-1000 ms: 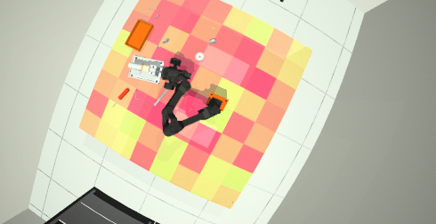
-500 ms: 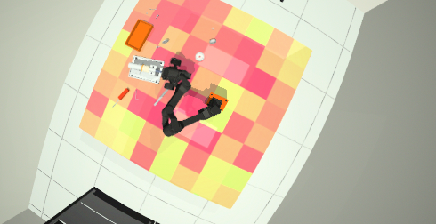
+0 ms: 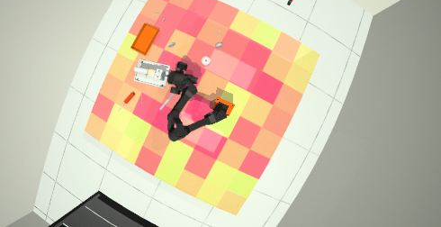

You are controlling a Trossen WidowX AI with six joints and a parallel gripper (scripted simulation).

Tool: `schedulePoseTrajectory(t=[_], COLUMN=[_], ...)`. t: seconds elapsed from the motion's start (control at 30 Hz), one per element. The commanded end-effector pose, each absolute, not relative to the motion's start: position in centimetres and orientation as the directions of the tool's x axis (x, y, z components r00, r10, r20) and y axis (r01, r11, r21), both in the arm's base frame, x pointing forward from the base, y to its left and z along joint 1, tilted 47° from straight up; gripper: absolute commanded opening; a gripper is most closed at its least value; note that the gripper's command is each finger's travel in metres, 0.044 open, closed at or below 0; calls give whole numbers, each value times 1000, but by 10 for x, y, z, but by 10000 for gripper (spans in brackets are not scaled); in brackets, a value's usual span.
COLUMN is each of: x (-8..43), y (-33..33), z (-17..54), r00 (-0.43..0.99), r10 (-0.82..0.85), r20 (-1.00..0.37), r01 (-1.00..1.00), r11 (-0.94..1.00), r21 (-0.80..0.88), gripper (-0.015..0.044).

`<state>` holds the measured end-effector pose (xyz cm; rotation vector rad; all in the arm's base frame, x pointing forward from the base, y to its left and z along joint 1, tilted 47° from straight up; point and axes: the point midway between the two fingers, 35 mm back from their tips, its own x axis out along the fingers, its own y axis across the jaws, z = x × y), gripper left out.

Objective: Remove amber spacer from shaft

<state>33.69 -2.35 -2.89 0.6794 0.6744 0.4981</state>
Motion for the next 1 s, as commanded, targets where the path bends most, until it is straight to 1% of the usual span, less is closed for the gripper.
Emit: schedulePoseTrajectory(t=[0.0, 0.97], x=[335, 333], y=[-23, -23], z=[-29, -29], r00=[679, 679], r10=[619, 619], r20=[-395, -395], r01=[-203, -203], r11=[676, 676], r21=[708, 708], gripper=[0, 0])
